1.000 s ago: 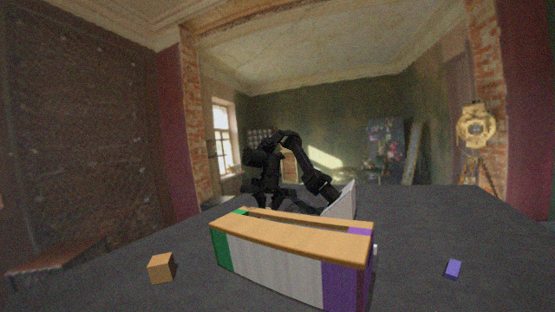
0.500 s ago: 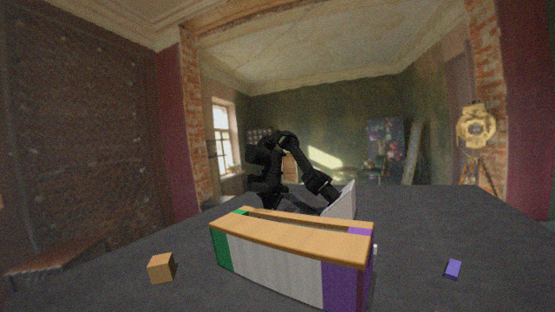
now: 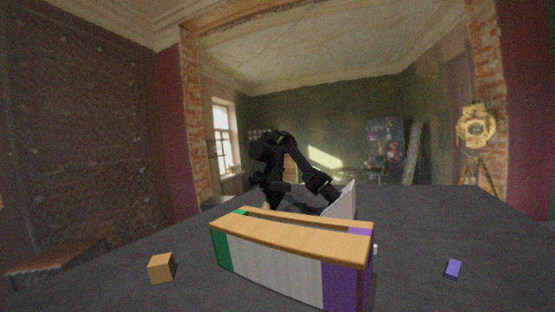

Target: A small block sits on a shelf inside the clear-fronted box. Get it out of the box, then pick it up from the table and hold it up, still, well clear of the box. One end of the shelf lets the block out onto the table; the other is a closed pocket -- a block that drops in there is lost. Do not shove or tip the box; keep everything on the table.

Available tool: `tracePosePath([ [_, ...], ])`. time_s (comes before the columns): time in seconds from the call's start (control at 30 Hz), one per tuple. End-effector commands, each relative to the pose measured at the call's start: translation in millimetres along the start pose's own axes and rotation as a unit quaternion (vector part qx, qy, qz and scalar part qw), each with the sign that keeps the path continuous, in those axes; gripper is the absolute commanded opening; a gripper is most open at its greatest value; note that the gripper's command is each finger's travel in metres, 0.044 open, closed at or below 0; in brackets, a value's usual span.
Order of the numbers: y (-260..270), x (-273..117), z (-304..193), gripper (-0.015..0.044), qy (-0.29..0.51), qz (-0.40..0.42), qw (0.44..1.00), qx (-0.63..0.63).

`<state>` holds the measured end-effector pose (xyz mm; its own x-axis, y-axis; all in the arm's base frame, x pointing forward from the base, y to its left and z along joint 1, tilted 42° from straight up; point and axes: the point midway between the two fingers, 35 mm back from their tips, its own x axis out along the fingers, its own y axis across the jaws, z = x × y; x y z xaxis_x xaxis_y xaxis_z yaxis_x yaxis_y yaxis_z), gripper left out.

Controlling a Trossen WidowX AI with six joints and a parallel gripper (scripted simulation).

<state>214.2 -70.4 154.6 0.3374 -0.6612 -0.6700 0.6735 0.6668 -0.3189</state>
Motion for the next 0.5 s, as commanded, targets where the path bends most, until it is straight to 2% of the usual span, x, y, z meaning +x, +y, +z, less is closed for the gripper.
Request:
tracePosePath([
  [0.0,2.8,-4.7,2.0,0.0,-0.005,-0.004,0.995,-0.104],
  [0.47,7.8,-14.6,0.3,0.0,-0.007,-0.02,0.918,-0.397],
])
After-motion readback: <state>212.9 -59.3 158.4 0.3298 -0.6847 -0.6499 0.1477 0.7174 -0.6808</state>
